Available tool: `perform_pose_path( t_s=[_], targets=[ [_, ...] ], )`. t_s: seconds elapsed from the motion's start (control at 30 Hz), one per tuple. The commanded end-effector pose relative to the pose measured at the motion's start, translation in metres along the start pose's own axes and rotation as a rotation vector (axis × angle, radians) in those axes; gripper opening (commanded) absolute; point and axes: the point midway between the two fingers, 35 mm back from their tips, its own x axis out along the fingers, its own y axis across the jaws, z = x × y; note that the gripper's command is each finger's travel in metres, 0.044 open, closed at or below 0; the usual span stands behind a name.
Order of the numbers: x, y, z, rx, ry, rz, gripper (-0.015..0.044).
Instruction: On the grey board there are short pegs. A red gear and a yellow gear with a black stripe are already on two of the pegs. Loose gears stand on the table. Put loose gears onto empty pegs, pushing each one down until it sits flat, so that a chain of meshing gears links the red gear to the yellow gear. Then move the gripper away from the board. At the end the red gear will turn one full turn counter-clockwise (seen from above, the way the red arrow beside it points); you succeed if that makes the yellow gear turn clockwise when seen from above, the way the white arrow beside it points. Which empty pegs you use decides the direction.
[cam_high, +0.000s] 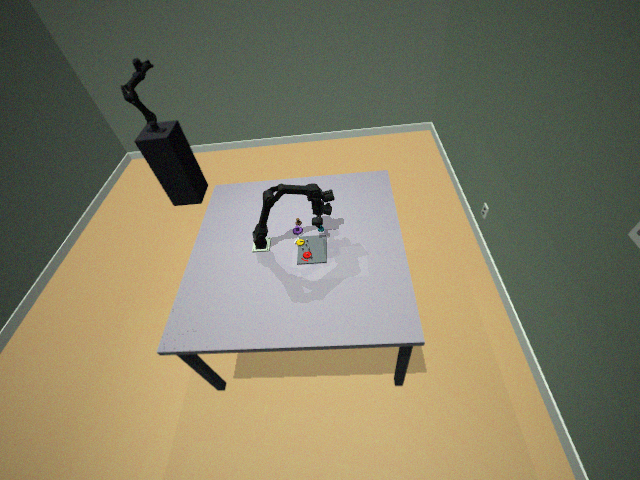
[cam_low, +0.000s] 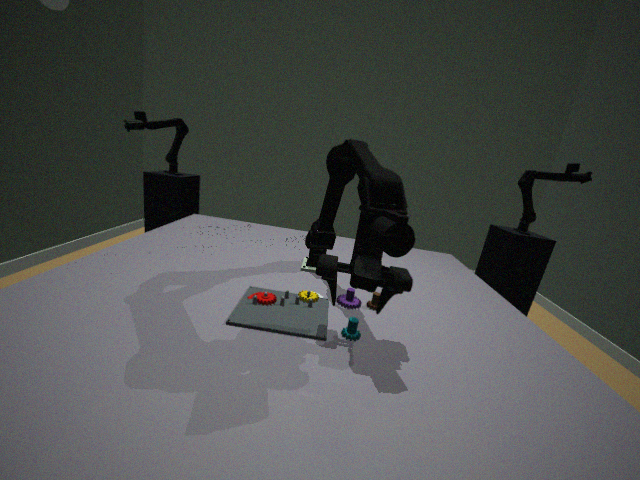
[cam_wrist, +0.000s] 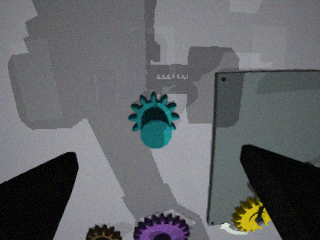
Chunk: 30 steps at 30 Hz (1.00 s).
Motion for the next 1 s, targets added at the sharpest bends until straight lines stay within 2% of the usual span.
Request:
perform_pose_path(
  t_s=[0.0, 0.8, 0.97],
  targets=[
    [0.008, 0.001, 0.001, 0.006, -0.003, 0.006, 0.044],
    [0.037, 0.002, 0.001, 0.006, -0.003, 0.006, 0.044],
    [0.037, 0.002, 0.001, 0.006, -0.003, 0.006, 0.0309]
  ],
)
